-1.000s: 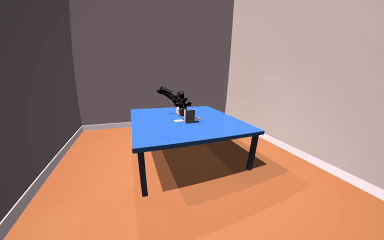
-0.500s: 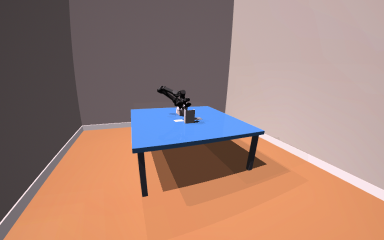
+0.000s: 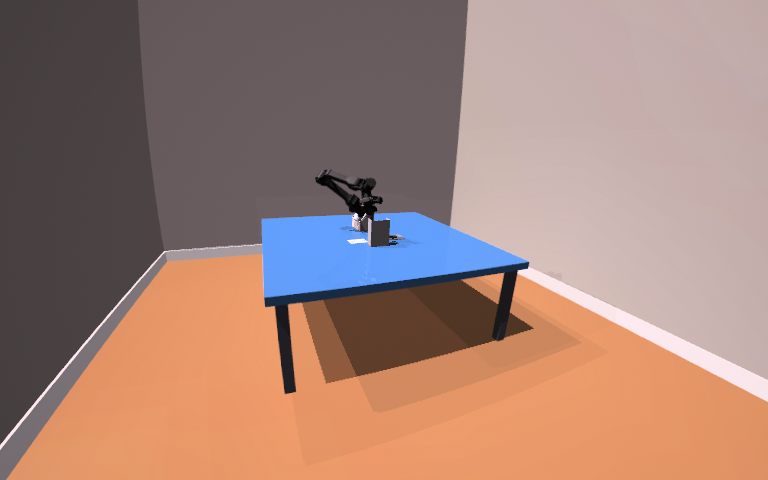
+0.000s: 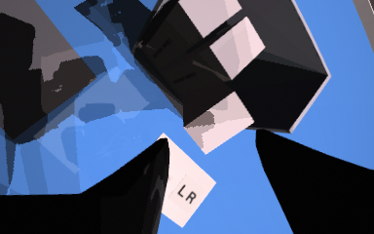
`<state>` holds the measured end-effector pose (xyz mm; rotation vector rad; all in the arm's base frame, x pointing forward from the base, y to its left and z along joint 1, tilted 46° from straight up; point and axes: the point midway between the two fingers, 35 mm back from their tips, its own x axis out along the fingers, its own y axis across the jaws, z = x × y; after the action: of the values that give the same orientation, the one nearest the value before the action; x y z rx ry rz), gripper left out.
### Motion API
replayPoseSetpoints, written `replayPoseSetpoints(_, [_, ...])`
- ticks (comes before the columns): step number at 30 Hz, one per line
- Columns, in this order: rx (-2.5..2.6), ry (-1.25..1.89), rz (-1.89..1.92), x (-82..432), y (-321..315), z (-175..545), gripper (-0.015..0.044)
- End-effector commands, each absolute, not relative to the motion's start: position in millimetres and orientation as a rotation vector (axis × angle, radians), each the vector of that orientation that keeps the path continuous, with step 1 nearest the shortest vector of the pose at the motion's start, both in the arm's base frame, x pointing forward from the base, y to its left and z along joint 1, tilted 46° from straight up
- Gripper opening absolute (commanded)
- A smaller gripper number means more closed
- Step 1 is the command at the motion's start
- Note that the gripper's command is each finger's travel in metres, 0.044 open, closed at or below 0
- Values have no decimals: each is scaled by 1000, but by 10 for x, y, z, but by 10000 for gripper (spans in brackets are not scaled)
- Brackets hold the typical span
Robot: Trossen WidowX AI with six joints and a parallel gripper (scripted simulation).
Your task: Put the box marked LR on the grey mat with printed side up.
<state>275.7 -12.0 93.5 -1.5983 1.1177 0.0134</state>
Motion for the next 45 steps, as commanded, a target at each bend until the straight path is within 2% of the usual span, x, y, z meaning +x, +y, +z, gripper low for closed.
replayPoseSetpoints(1, [-1737,1168,107,2781,-91,983,242])
replayPoseSetpoints(10, [-2017,1275,343,2795,-53,1053,242])
replayPoseSetpoints(45, [-2024,1277,346,2986,-327,834,242])
